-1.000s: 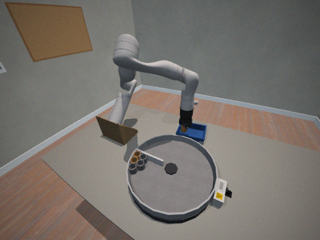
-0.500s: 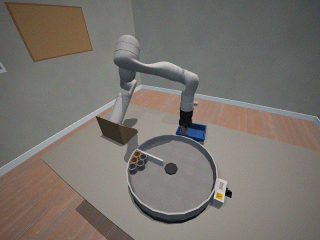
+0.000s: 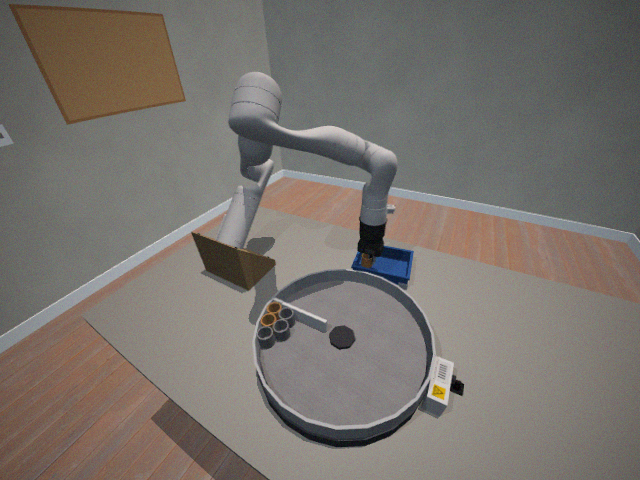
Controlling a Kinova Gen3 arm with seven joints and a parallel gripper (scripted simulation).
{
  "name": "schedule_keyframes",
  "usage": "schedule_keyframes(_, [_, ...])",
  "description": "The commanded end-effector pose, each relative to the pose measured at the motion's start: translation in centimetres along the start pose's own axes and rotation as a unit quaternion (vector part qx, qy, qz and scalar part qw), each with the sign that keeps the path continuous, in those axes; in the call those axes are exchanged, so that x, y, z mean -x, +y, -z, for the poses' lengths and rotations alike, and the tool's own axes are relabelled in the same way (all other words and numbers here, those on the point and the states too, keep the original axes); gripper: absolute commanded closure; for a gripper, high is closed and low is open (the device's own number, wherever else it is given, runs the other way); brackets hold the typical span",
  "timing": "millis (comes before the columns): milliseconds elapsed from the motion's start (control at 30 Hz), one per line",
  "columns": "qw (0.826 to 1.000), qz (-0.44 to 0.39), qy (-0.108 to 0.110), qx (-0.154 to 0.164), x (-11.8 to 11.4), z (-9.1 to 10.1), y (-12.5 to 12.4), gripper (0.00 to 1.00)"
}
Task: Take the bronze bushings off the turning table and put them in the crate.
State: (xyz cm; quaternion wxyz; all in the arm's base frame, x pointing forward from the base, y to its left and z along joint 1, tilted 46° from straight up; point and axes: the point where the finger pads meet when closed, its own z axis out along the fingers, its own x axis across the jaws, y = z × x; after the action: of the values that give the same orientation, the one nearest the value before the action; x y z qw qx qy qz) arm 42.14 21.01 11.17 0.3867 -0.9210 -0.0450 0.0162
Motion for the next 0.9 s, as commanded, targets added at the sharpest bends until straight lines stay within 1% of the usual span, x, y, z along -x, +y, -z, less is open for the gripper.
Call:
schedule_keyframes(0, [1.000, 0.000, 0.001, 0.000, -0.1, -0.1, 0.0, 1.00])
schedule_keyframes(133, [1.000, 0.000, 0.001, 0.000, -0.1, -0.8, 0.0, 1.00])
schedule_keyframes(533, [1.000, 0.000, 0.001, 0.000, -0.1, -0.8, 0.0, 1.00])
schedule_keyframes(700, [1.000, 0.000, 0.001, 0.000, -0.1, -1.6, 0.0, 1.00])
schedule_keyframes(867, [1.000, 0.000, 0.001, 0.000, -0.1, -1.6, 0.0, 1.00])
